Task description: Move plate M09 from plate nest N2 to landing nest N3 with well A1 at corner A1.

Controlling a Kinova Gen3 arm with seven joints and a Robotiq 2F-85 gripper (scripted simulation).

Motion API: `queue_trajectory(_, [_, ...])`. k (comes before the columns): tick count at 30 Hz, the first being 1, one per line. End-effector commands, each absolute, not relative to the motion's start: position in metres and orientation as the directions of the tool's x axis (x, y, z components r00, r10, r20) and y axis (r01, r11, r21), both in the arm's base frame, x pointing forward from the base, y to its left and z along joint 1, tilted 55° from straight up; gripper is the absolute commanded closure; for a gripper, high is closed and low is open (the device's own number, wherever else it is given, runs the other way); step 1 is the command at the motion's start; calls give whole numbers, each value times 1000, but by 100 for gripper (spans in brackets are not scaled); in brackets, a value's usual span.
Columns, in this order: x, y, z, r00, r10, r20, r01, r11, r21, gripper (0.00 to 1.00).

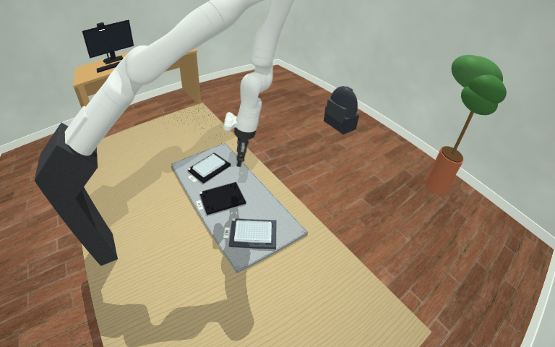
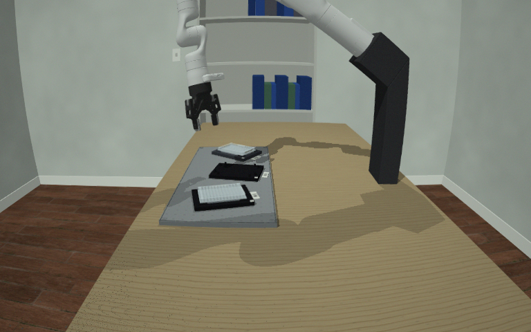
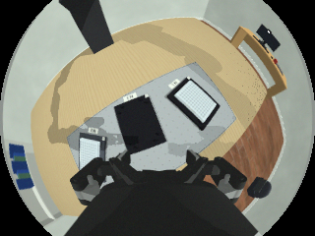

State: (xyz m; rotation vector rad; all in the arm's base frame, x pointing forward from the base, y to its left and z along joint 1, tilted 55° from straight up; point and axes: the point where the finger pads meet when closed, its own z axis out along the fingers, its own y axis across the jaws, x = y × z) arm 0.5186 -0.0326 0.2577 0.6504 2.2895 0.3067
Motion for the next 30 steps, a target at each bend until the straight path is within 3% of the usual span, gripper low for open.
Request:
queue_trajectory(1, [518,-52,252,-565,558,-608,360,830,426,0])
queue_trajectory(15, [520,-94,232,-421,588,-690,402,803,439,0])
queue_trajectory(30, [522,-133,213,-419,588,-691,403,803,439,0])
